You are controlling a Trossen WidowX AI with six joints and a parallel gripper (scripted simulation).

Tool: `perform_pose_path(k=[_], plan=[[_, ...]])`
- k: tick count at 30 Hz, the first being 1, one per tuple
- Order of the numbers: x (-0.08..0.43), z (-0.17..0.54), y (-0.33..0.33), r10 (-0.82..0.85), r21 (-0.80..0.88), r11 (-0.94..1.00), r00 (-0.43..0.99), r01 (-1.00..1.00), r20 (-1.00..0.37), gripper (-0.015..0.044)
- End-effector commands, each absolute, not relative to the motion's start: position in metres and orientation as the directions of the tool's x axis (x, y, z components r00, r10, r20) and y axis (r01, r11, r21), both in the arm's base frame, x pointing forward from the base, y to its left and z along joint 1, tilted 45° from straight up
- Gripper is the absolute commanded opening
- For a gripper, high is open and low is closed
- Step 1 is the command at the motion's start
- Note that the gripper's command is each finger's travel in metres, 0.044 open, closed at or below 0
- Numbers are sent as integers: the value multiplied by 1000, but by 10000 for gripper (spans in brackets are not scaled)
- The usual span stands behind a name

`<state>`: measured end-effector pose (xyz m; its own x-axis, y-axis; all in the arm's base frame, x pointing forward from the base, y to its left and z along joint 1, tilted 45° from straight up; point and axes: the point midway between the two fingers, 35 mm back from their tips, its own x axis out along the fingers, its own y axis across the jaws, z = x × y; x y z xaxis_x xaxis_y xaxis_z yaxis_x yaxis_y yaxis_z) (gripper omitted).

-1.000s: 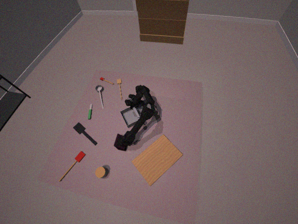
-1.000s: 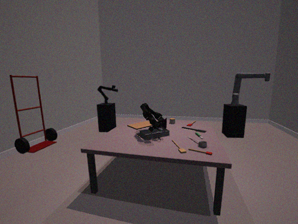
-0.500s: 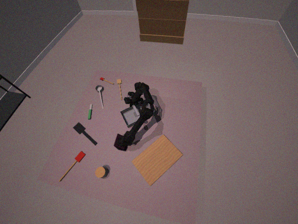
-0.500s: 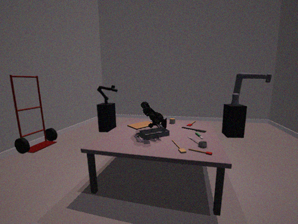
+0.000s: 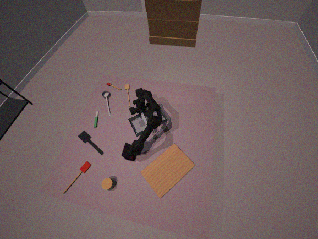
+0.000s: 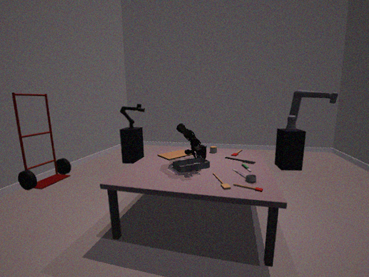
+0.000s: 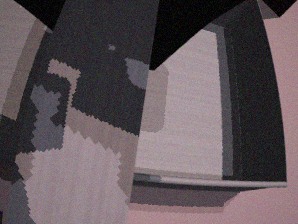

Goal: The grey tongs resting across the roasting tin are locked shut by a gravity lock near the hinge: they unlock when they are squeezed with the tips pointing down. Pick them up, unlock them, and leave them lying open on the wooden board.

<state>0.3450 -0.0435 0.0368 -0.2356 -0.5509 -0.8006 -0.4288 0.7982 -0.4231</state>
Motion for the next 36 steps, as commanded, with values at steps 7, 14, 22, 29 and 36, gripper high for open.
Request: perform_pose_path(k=[7,14,22,29,36], plan=[[345,42,-41,-696,-582,673,-124,-455,-708,-150],[344,42,-43,-690,-575,680,-132,-455,-712,-150],[334,69,-71,-676,-592,710,-130,-381,-726,-150],[319,94,-99,-661,-608,737,-127,-295,-740,-150],[299,118,-125,-654,-626,753,-122,-206,-746,-150]])
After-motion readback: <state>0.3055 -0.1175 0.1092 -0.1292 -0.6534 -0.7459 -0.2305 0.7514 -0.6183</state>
